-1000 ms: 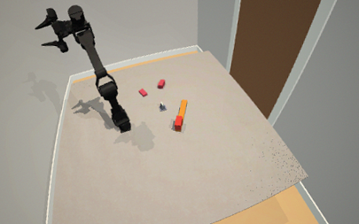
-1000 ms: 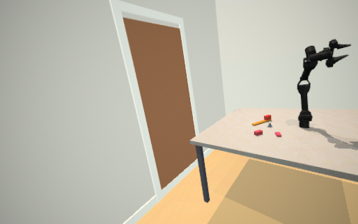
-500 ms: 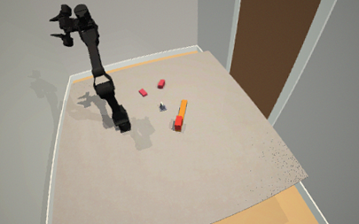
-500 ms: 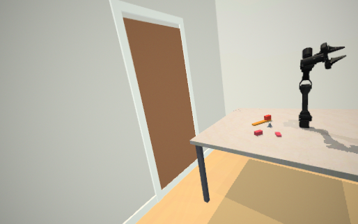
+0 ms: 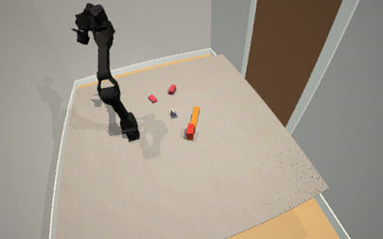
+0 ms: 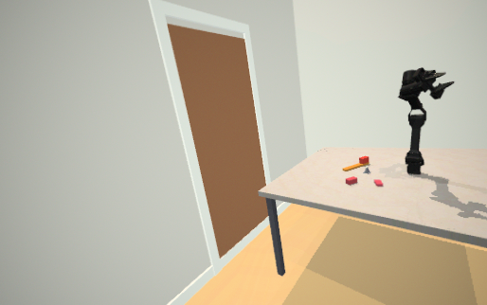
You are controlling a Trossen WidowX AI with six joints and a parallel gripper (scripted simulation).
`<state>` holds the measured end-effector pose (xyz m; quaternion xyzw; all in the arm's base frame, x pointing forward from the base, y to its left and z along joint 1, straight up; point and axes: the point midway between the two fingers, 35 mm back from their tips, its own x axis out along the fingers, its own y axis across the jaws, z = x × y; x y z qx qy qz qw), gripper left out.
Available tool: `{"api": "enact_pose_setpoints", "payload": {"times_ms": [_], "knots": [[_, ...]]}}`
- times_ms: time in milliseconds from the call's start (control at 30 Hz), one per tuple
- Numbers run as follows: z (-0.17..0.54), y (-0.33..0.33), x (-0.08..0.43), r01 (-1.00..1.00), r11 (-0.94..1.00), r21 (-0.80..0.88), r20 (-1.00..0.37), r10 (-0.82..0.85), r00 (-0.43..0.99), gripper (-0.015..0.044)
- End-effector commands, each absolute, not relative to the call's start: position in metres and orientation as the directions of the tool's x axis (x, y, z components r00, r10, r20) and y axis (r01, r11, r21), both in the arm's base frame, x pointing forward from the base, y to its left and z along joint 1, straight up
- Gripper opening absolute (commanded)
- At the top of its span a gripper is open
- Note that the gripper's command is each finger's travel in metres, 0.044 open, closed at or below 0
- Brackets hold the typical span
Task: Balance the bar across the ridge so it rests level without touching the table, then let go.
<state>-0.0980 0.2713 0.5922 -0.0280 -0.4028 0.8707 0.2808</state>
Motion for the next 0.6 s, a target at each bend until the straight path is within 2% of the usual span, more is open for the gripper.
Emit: {"api": "enact_pose_setpoints", "payload": {"times_ms": [0, 567], "knots": [[0.576, 0.3, -0.072, -0.551, -0.511, -0.66, 0.16, 0.621, -0.767, 0.0315], [0.518, 0.363, 0.05, -0.77, -0.338, -0.542, 0.02, 0.91, -0.414, 0.0315]]}}
